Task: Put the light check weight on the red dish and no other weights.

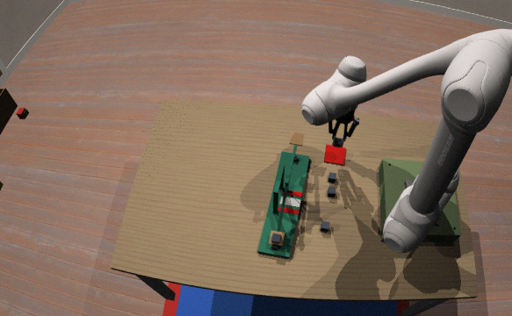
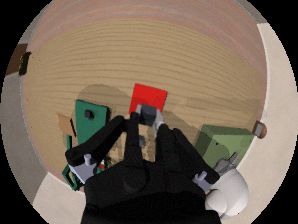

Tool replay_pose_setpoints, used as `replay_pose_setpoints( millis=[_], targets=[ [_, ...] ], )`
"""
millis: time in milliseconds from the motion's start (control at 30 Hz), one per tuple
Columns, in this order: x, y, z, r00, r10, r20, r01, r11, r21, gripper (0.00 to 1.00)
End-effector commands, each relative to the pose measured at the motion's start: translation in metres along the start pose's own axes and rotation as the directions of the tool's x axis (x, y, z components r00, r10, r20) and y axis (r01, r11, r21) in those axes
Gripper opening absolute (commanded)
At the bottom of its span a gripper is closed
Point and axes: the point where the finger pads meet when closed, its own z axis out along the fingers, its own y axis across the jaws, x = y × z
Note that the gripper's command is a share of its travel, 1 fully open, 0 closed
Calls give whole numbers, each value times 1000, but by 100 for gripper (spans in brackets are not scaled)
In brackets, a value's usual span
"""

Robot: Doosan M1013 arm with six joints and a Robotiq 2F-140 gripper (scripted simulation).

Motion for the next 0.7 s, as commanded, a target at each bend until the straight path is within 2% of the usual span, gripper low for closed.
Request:
replay_pose_setpoints(
  millis=[0, 200, 567, 667],
  targets=[
    [1, 0, 4, 1000, -2, 0, 2, 1000, 3, 24],
    [1, 0, 12, 1000, -2, 0, 2, 1000, 3, 24],
    [2, -1, 49, 1000, -2, 0, 2, 1000, 3, 24],
    [2, -1, 52, 1000, -2, 0, 2, 1000, 3, 24]
  ],
)
